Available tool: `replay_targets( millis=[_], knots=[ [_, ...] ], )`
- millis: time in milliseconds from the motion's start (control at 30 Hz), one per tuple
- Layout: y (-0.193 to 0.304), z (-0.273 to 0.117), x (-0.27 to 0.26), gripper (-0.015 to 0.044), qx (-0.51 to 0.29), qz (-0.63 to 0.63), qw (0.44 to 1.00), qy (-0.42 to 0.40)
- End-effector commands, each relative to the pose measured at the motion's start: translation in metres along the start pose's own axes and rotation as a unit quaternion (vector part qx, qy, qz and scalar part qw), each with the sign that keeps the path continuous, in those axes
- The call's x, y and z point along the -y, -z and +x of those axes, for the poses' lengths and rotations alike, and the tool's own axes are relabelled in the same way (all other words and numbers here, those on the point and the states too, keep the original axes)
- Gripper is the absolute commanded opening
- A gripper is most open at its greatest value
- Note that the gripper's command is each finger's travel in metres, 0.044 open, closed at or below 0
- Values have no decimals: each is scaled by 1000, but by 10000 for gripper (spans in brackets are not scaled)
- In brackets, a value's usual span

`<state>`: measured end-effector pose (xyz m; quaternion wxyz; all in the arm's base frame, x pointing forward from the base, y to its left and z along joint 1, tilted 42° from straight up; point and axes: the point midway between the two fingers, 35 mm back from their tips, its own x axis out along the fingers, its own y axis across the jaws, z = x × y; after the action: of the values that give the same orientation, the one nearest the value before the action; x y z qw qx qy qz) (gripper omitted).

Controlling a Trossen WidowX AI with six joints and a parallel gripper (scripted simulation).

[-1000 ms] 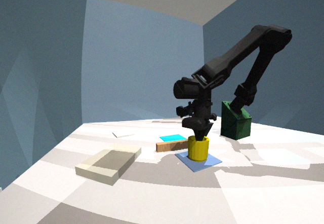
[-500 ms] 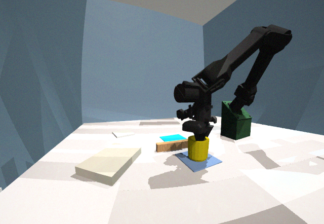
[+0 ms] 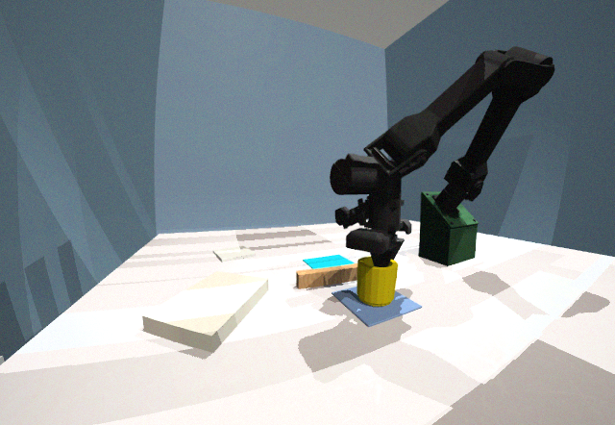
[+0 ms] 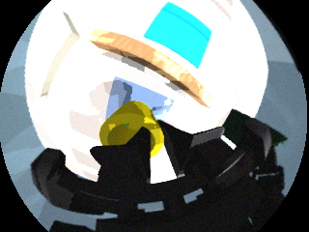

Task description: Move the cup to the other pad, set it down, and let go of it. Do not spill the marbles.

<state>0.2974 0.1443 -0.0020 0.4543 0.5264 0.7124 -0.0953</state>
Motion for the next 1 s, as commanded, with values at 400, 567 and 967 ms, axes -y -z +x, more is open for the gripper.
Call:
replay_targets(
  millis=[400, 567, 967],
  knots=[
    [-2, -20, 0, 0, 0, 1, 1000, 1],
    [-3, -40, 2, 0, 0, 2, 1000, 1],
    [-8, -53, 8, 0, -1, 7, 1000, 5]
  ],
)
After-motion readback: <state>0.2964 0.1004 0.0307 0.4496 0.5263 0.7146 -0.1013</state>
